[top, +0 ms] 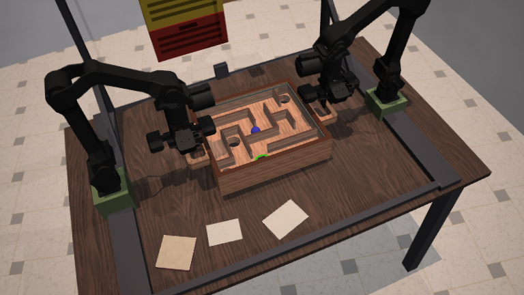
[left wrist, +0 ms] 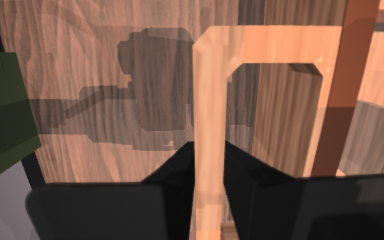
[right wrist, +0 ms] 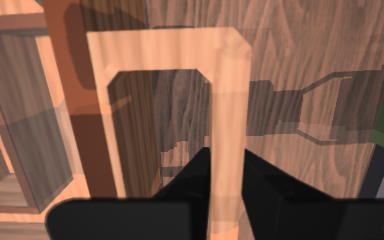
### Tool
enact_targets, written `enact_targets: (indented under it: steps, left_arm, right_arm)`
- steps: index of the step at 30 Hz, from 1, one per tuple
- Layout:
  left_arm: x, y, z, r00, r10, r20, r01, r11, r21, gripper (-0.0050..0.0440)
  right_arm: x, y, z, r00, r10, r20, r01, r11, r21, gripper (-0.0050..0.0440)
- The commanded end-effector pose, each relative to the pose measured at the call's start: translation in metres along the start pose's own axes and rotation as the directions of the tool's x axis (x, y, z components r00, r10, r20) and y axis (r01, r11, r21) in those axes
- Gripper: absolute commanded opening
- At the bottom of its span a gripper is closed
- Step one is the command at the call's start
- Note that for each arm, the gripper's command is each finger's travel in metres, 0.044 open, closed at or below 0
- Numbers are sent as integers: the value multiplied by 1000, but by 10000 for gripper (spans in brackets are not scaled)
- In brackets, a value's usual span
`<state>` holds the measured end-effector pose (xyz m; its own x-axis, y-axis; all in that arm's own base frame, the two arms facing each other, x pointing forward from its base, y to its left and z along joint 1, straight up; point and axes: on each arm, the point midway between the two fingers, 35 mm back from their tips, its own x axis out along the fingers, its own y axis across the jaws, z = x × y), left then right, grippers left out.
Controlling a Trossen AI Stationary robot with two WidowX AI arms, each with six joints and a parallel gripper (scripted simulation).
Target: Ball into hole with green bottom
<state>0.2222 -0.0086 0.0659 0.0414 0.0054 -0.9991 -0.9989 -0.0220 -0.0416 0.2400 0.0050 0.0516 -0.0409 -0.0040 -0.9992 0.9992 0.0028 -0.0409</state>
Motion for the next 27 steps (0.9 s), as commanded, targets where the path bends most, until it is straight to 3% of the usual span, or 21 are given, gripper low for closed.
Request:
enact_targets:
  steps: [1, 12, 13, 18, 27]
  left_arm:
    - [-8, -7, -1, 1000, -15, -4, 15, 1000, -1, -50]
    - [-32, -17, 1, 996, 83, -21, -83, 997, 2, -50]
    - [-20, -6, 1, 999, 39, -17, -39, 999, 1, -50]
    - [-20, -7, -1, 1000, 28, -13, -28, 1000, 1, -50]
    - [2, 2, 0, 999, -51, 0, 51, 999, -2, -50]
  right_arm:
    - [-10, 3, -1, 999, 46, -1, -46, 999, 2, -50]
    - [16, -5, 1, 990, 142, -17, -142, 990, 0, -50]
    - [0, 4, 1, 994, 109, -14, -109, 994, 0, -50]
    - [1, 3, 0, 995, 96, -13, -96, 995, 1, -50]
    - [-20, 9, 0, 1000, 9, -1, -9, 1000, 1, -50]
